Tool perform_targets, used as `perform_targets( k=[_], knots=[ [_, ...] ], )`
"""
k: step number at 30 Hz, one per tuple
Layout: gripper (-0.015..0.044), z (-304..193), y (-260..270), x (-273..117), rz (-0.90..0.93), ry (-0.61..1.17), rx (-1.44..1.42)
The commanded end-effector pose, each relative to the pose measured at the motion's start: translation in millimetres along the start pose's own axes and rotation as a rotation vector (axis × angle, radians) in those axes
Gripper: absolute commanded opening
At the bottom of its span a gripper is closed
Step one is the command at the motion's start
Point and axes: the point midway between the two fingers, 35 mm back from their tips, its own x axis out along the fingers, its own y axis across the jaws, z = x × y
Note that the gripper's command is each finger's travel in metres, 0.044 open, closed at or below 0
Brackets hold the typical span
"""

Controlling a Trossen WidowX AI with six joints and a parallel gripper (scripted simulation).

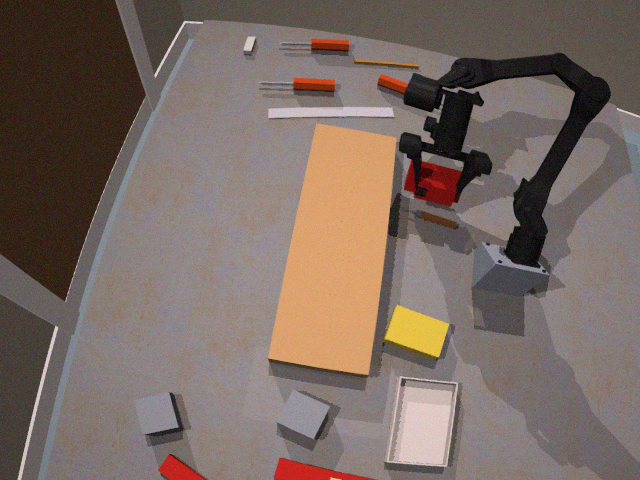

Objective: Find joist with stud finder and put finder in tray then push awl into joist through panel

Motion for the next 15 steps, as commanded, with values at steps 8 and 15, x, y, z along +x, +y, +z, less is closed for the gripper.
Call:
perform_targets(
  k=[8, 15],
  knots=[
    [0.0, 0.9, 1.2, -1.1, 0.003, 0.078, -0.006],
    [0.0, 2.2, 1.3, -1.3, 0.006, 0.12, -0.006]
  ],
)
